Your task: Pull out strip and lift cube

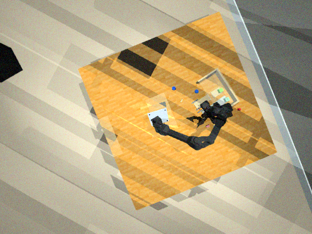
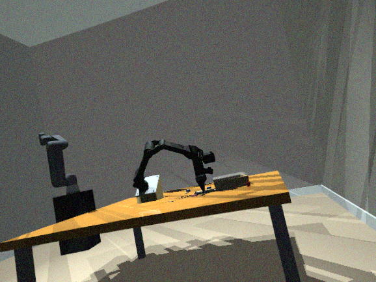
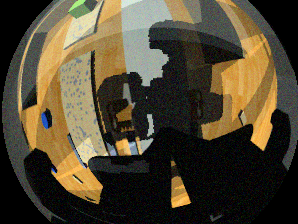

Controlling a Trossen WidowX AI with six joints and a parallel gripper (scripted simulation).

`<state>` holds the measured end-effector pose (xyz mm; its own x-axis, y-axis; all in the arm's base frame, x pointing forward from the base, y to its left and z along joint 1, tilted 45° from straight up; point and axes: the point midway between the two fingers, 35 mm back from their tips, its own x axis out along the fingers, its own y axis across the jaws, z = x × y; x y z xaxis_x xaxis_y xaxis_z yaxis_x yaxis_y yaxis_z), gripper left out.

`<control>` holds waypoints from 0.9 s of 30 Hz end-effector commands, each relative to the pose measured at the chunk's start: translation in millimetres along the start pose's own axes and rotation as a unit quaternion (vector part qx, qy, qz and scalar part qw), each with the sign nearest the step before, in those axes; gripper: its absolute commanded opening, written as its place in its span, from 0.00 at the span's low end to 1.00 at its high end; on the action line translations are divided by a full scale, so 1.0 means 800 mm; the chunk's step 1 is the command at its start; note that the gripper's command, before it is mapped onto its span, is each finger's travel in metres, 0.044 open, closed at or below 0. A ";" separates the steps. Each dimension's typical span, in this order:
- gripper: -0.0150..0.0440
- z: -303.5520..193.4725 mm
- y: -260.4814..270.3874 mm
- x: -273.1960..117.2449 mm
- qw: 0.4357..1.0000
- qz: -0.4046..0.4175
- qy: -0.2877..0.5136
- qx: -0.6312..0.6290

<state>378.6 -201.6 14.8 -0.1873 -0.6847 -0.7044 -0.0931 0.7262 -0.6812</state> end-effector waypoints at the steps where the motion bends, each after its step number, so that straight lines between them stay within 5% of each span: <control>1: 0.25 -0.007 -0.001 0.005 1.000 0.000 0.004 0.000; 27: 0.25 -0.057 0.002 0.007 1.000 0.000 0.005 -0.001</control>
<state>344.2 -198.7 21.9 -0.1771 -0.6868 -0.7049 -0.0861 0.7243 -0.6841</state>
